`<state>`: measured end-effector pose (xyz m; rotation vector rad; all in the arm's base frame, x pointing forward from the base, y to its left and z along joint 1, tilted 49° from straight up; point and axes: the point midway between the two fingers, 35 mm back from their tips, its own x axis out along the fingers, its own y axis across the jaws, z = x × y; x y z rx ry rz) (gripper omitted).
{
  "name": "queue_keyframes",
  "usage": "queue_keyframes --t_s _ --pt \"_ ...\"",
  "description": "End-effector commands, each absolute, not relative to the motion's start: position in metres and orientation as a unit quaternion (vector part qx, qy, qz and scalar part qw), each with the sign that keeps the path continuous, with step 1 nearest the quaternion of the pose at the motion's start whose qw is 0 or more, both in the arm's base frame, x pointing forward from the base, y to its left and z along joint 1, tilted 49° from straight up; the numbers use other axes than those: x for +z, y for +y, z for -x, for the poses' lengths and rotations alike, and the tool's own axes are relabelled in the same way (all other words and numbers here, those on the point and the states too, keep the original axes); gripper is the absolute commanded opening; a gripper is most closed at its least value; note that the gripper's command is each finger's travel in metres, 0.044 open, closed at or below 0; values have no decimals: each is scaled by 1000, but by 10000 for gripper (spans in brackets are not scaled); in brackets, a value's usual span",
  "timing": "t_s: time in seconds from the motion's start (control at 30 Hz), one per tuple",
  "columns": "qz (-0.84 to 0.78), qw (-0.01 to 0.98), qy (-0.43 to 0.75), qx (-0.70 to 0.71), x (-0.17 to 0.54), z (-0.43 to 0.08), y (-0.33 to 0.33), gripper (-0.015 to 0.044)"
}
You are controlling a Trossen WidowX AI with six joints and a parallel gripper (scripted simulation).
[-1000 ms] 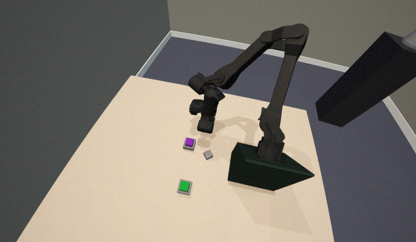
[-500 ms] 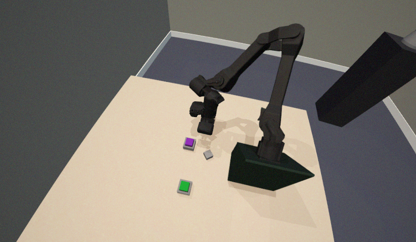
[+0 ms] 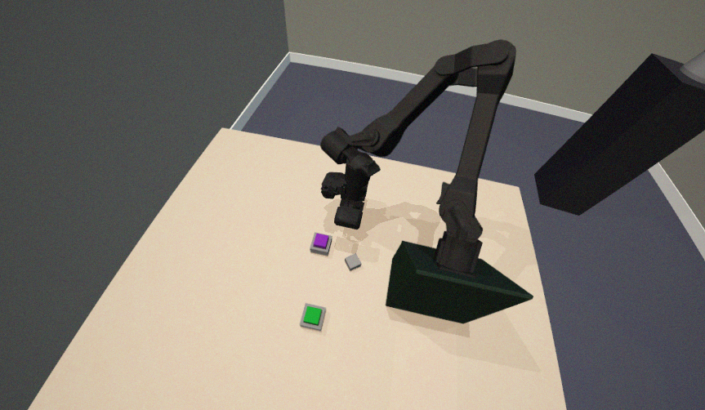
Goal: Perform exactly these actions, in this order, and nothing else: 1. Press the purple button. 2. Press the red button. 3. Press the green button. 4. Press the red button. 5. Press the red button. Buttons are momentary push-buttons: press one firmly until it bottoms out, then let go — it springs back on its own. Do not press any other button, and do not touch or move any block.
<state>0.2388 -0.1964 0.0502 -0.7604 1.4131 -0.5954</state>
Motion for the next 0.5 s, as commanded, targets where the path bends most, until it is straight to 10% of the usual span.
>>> queue_keyframes --t_s 0.0,0.47 --pt "336 654 627 -258 48 -238 -196 20" --pt "333 655 628 -256 96 -234 -138 20"
